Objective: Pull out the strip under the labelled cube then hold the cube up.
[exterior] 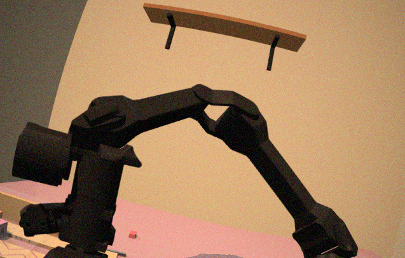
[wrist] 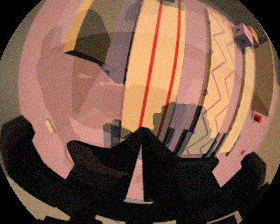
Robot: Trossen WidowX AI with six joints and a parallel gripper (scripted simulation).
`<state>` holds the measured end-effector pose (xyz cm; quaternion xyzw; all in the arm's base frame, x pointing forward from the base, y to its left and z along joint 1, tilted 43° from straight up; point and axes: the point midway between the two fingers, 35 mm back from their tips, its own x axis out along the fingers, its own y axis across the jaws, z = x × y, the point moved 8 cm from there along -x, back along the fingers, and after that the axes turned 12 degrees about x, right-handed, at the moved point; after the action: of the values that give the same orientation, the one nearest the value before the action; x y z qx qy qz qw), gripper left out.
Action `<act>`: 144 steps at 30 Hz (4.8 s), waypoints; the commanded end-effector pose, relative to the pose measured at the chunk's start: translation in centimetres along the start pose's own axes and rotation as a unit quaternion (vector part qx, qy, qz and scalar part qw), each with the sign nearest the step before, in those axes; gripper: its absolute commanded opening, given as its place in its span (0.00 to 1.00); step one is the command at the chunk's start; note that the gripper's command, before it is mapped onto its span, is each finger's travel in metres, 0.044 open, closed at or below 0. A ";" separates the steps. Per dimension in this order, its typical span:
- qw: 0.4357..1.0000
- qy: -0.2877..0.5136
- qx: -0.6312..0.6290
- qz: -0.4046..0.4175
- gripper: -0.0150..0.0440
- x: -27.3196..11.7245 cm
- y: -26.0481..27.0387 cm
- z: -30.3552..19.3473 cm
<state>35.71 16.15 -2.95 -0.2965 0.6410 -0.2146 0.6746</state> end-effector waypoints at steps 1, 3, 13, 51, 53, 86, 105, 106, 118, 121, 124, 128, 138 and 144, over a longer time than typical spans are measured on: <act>1.000 0.003 0.000 -0.003 0.25 0.5 -0.1 0.1; 1.000 0.003 0.000 -0.003 0.25 0.5 -0.1 0.1; 1.000 0.003 0.000 -0.003 0.25 0.6 -0.1 -0.4; 1.000 0.004 -0.001 -0.003 0.25 0.8 -1.2 -6.0; 1.000 0.004 -0.001 -0.003 0.25 0.8 -1.3 -6.2; 1.000 0.005 -0.002 -0.003 0.25 0.8 -2.3 -10.9; 1.000 0.005 -0.003 -0.003 0.25 0.8 -2.8 -13.3; 1.000 0.005 -0.003 -0.003 0.25 0.8 -2.8 -13.4; 1.000 0.006 -0.003 -0.003 0.25 0.8 -3.2 -14.9; 1.000 0.006 -0.003 -0.003 0.25 0.8 -3.3 -15.3; 1.000 0.006 -0.003 -0.003 0.25 0.8 -3.3 -15.7; 1.000 0.006 -0.003 -0.003 0.25 0.7 -3.5 -16.2; 1.000 0.006 -0.003 -0.003 0.25 0.7 -3.7 -17.3; 1.000 0.006 -0.003 -0.003 0.25 0.7 -3.8 -17.6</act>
<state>19.54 11.50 -0.72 -0.2952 0.6342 -0.2104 0.6829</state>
